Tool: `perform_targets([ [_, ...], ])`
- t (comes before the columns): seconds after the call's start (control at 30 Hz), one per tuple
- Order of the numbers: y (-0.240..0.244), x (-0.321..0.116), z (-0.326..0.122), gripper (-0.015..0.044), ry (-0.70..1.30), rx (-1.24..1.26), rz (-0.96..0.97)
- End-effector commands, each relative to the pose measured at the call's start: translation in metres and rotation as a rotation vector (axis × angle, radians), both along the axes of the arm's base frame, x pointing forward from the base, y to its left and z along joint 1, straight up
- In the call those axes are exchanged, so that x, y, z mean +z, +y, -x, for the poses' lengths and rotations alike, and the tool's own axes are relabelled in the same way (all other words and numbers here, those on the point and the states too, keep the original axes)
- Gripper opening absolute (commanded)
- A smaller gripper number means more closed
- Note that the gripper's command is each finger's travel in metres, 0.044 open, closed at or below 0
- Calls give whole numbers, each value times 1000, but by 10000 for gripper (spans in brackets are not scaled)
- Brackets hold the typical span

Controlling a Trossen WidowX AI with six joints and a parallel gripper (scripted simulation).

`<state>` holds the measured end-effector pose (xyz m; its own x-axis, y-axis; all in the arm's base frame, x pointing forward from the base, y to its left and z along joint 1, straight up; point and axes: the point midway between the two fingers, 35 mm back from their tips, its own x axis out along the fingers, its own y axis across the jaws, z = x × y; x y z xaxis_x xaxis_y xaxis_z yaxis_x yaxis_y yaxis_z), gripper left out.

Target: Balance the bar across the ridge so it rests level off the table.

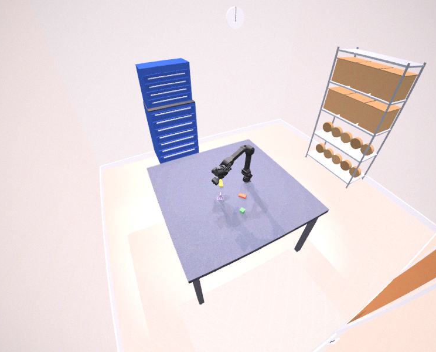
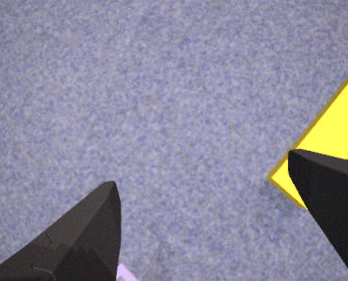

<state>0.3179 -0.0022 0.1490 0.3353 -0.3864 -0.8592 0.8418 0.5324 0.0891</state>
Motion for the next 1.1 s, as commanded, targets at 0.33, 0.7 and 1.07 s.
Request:
perform_targets([
  [0.33, -25, -3, 8, 315, 198, 272, 63],
  [0.7, -45, -5, 15, 315, 335, 496, 94],
  [1.07, -62, -7, 25, 315, 457, 731, 113],
])
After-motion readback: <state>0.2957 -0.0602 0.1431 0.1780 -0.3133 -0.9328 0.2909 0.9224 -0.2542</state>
